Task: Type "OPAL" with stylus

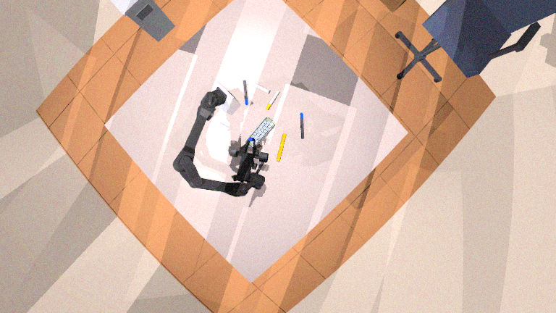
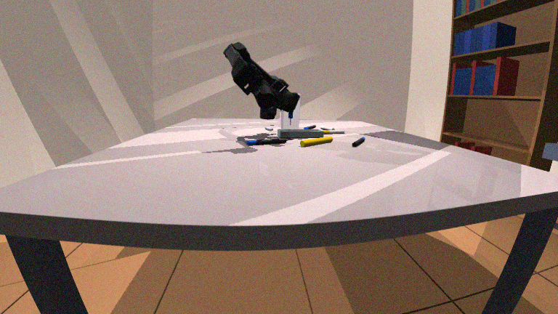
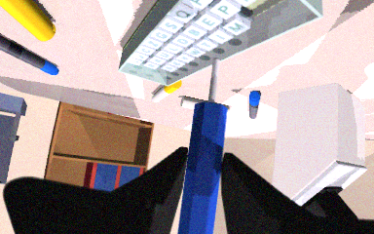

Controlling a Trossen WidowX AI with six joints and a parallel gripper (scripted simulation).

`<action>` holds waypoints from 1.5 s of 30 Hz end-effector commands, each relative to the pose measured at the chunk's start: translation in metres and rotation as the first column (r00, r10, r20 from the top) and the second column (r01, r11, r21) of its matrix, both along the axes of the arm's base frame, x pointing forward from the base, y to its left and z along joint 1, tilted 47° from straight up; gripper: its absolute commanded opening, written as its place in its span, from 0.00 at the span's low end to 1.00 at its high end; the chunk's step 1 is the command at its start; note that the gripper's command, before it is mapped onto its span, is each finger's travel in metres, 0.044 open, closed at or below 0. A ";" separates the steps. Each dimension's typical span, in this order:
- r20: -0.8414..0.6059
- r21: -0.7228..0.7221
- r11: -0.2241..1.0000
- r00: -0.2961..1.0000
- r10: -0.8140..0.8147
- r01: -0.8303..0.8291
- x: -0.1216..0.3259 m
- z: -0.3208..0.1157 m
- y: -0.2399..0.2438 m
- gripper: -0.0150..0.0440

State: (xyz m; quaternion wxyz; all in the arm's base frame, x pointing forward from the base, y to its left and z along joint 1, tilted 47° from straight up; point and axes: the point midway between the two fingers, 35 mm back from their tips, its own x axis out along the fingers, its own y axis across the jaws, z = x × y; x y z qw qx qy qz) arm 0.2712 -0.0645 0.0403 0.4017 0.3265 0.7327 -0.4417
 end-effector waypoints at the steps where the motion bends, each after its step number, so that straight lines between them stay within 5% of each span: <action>1: -0.002 -0.004 1.000 1.000 -0.002 0.002 -0.001 -0.009 -0.013 0.25; 9: -0.002 -0.004 1.000 1.000 -0.002 0.002 -0.001 -0.009 -0.013 0.25; 13: -0.002 -0.004 1.000 1.000 -0.002 0.002 0.000 -0.011 -0.015 0.39; 45: -0.002 -0.005 1.000 1.000 -0.003 0.002 0.000 -0.017 -0.022 0.39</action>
